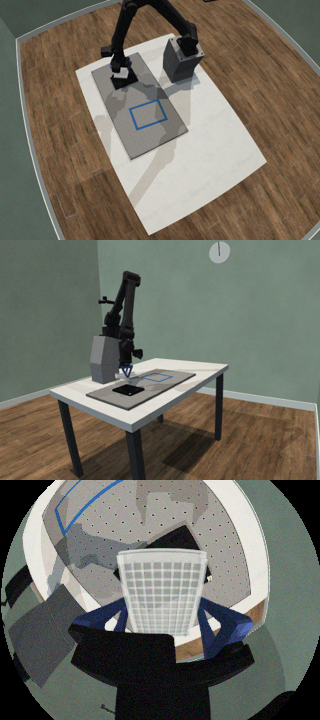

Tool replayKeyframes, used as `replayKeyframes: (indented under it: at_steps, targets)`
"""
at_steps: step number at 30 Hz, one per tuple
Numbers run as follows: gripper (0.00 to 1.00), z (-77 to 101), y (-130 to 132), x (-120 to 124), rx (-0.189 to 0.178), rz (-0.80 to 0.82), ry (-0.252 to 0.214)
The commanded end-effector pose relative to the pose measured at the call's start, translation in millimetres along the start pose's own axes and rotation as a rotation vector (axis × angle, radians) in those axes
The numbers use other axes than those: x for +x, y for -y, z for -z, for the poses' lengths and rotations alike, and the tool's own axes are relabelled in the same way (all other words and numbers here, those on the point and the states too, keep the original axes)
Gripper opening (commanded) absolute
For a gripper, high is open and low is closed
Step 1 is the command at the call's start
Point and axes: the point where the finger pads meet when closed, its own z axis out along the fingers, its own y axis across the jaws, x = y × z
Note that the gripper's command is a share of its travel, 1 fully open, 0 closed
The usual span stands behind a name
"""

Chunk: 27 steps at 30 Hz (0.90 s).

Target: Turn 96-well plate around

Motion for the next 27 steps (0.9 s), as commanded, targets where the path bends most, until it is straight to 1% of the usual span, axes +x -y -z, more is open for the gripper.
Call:
replayKeyframes:
  at_steps: [1, 2, 7, 9, 24, 26, 27]
  targets:
    - [0.00, 13.0, 21.7, -10.8, 0.044, 0.038, 0.007]
    - [0.00, 13.6, 21.5, -8.6, 0.043, -0.023, 0.009]
    - [0.00, 13.8, 22.6, -9.6, 0.042, -0.190, 0.012]
    - [0.00, 13.8, 22.6, -9.6, 0.042, -0.190, 0.012]
    - [0.00, 10.8, 22.6, -10.6, 0.032, -0.690, 0.018]
    - [0.00, 10.8, 22.6, -10.6, 0.032, -0.690, 0.018]
    - [0.00, 10.8, 22.8, -10.3, 0.034, -0.723, 0.021]
